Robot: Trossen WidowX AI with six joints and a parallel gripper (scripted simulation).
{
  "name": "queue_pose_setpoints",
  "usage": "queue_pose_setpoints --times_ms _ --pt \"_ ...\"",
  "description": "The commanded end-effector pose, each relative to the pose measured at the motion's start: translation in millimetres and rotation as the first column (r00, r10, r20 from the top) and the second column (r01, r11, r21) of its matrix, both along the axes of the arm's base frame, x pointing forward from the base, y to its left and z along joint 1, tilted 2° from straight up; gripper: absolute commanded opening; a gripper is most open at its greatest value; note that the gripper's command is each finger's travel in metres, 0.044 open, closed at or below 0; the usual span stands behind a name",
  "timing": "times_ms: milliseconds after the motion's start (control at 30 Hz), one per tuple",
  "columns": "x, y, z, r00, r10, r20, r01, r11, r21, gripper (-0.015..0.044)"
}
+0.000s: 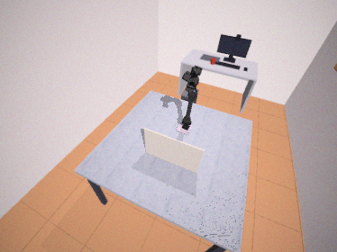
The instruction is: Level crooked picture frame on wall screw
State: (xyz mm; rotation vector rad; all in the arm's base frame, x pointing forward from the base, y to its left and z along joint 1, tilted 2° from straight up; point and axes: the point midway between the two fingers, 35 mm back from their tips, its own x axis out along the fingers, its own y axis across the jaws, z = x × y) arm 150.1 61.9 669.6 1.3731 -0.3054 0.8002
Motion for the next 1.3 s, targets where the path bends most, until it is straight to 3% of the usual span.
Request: queue_pose_setpoints --times_ms 0,433,833,1267 --pt "8 -4 -41 0.994 0.004 -0.113 0.002 0.999 0.050 0.0260" --pt "15 -22 -221 0.894 0.030 -0.448 0.072 0.975 0.208 0.0260" --pt "29 -29 -409 0.742 0.028 -0.670 0.208 0.940 0.269 0.0260" --pt "31 -30 -420 0.733 0.027 -0.680 0.217 0.938 0.270 0.0260"
